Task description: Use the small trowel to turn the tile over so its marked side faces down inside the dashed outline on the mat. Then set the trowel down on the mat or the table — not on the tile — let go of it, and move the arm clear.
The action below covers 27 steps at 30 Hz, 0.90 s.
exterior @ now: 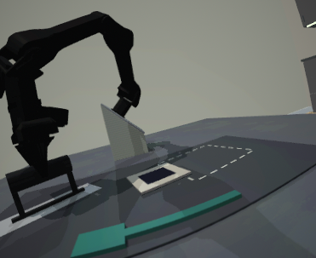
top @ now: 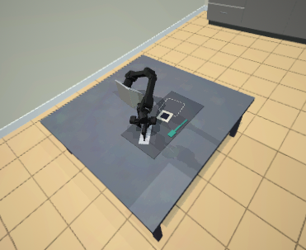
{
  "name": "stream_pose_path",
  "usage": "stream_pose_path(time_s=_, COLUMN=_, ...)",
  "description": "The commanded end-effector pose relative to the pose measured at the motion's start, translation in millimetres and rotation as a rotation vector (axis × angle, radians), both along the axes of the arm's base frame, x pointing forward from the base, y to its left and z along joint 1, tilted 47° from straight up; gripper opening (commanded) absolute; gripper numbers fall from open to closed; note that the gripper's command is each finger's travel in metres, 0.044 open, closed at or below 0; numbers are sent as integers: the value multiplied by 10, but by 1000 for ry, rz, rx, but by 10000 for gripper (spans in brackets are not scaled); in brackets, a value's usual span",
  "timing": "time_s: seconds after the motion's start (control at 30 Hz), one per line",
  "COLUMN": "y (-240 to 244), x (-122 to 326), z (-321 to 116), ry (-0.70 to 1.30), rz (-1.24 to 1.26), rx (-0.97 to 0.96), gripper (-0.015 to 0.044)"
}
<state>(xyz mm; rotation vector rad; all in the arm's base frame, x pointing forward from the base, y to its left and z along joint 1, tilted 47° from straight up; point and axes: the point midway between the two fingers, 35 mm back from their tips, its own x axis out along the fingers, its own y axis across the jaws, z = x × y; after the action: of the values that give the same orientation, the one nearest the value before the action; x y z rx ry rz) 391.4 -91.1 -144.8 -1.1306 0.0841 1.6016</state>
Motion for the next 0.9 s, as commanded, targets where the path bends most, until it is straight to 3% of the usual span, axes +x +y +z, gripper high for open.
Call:
stream_pose_path(time_s=0.0, y=17, x=1, z=-9, ry=1, rz=-4, rx=4, gripper=217)
stream_pose_path(time_s=0.07, y=17, x=1, z=-9, ry=1, rz=-4, rx=4, gripper=165)
stream_pose_path(time_s=0.23, y=17, x=1, z=-9, ry=1, rz=-4, rx=4, gripper=132)
stream_pose_path(time_s=0.87, y=17, x=1, z=-9, ry=4, rz=-7, rx=5, gripper=130)
